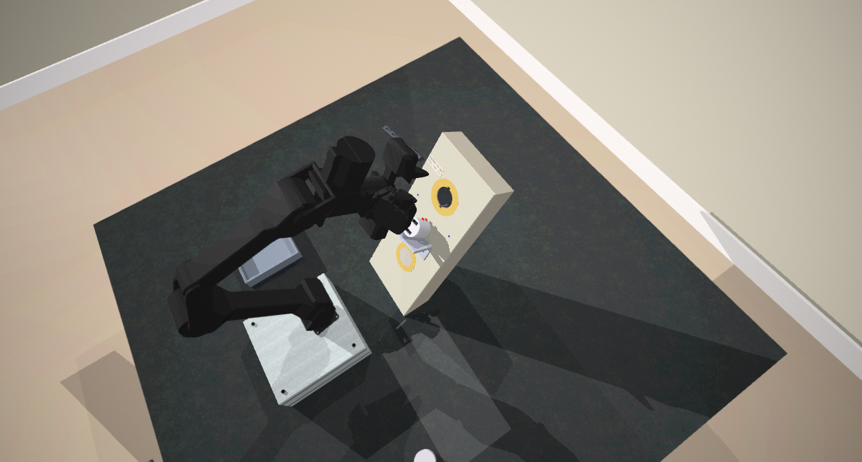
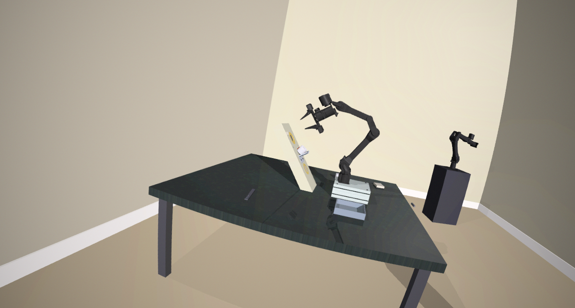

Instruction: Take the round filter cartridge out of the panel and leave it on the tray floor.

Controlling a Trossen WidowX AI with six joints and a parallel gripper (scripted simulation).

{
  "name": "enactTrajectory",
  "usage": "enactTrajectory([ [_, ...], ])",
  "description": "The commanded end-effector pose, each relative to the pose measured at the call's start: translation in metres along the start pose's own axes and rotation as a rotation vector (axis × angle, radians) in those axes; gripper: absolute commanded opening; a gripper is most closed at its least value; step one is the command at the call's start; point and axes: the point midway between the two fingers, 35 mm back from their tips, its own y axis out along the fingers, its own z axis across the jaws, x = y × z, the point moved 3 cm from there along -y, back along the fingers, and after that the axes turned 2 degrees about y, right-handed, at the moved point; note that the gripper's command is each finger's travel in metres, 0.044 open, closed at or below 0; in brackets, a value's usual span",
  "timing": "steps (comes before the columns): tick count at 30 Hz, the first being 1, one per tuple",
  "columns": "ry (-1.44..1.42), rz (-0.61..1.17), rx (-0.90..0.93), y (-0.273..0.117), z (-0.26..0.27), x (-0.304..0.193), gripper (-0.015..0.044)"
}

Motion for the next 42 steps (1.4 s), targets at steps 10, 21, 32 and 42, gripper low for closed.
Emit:
enactTrajectory([
  [10,-0.72,0.1,-0.198,0.012,-0.037,-0.005,0.0305],
  [21,-1.425,0.341,-0.316,0.026,-0.091,-0.011,0.0305],
  [32,-1.425,0.341,-0.315,0.035,-0.094,-0.012,0.0305],
  [42,-1.425,0.34,-0.315,0.05,-0.1,-0.012,0.0305],
])
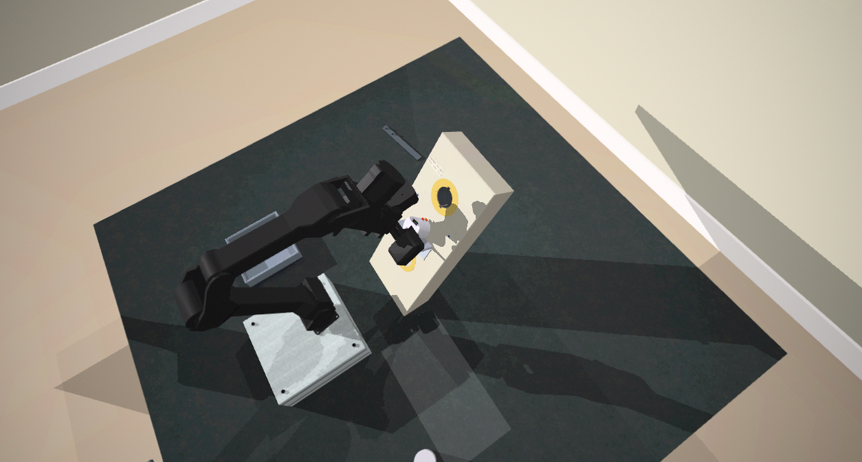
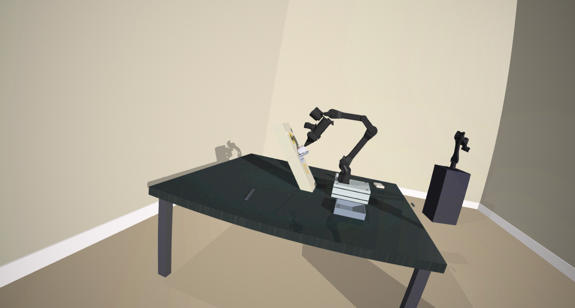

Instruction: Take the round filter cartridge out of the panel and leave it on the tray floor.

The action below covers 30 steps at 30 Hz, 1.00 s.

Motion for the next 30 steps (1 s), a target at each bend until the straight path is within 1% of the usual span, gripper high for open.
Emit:
enactTrajectory([
  [1,-0.003,0.003,-0.002,0.007,0.0,0.0,0.0305],
  [17,-0.003,0.002,-0.002,0.03,0.0,-0.002,0.0305],
  [19,0.0,0.001,-0.001,0.027,0.0,-0.001,0.0252],
  [28,0.0,0.001,-0.001,0.027,0.0,-0.001,0.0192],
  [30,0.0,0.001,-0.001,0.027,0.0,-0.001,0.014],
])
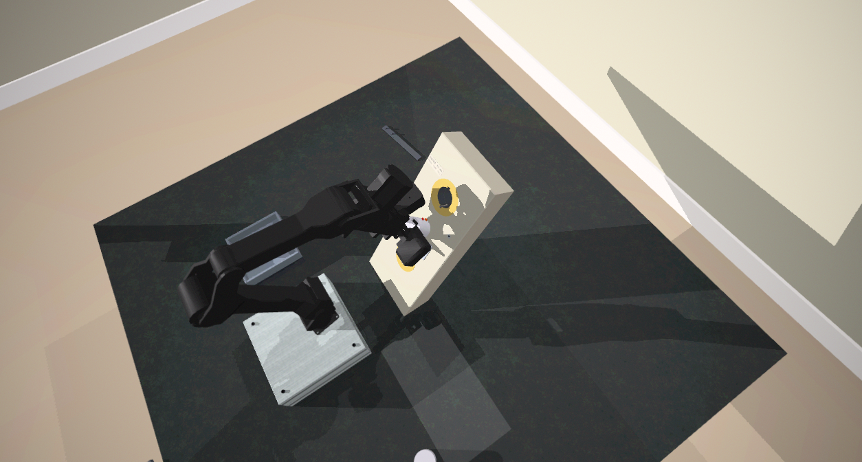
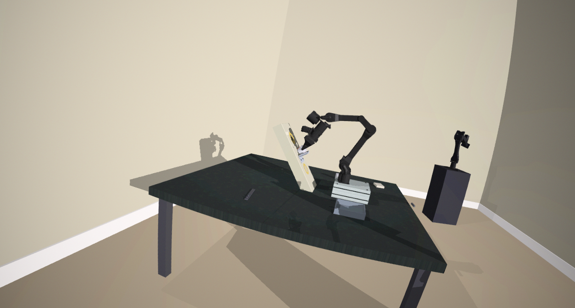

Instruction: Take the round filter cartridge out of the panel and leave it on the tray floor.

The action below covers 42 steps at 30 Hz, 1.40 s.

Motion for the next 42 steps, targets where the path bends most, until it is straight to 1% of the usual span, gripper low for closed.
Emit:
enactTrajectory([
  [1,0.0,0.0,0.001,0.0,0.0,0.0,0.0114],
  [5,0.0,0.0,0.001,-0.004,0.0,0.008,0.0009],
  [6,0.0,0.0,0.001,-0.006,0.001,0.011,0.0],
  [13,0.0,-0.001,0.0,-0.014,0.001,0.023,0.0],
  [31,0.0,0.003,0.0,-0.1,0.001,0.026,0.0],
  [42,0.003,0.014,0.002,-0.093,0.028,0.028,0.0],
])
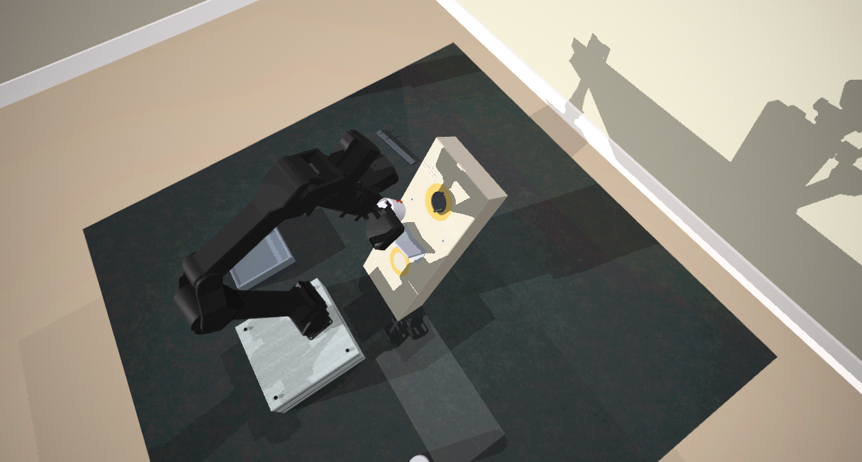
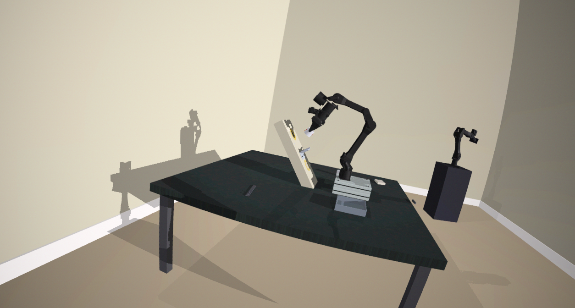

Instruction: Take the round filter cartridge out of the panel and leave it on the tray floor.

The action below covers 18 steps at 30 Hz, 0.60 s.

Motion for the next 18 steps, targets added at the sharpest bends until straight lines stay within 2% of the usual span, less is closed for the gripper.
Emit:
enactTrajectory([
  [1,0.002,-0.004,-0.003,0.001,0.01,0.002,0.0],
  [18,0.003,-0.013,0.001,0.007,0.065,-0.003,0.0],
])
